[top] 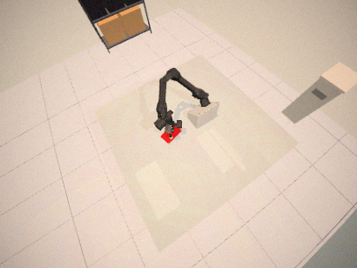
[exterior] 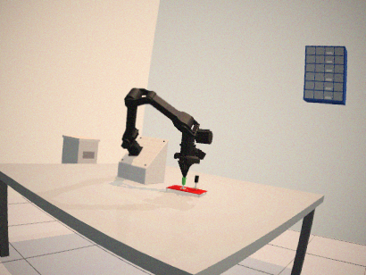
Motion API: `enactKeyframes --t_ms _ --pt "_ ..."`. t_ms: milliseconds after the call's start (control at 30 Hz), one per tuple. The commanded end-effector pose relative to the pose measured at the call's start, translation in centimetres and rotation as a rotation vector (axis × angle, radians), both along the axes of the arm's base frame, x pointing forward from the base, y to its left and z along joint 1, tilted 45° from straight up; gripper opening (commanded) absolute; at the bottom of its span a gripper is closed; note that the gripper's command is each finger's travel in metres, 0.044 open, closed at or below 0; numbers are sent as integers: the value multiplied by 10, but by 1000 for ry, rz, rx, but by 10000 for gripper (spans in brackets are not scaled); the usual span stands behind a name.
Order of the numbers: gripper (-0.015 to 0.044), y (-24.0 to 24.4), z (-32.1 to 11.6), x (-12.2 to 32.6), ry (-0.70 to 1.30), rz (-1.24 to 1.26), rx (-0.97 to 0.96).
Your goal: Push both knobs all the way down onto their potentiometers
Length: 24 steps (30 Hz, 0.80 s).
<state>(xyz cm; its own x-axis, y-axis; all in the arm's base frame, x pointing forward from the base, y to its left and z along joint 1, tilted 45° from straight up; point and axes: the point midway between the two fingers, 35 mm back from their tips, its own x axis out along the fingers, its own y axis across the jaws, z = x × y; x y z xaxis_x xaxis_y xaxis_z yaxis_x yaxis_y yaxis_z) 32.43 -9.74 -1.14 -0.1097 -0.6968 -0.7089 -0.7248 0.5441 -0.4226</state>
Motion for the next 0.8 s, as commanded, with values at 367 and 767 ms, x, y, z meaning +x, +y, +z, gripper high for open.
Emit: enactKeyframes --t_ms 367,767 --pt "0 -11 -8 0 -5 -19 -1" --pt "0 -12 -9 -1 -5 -19 -1"
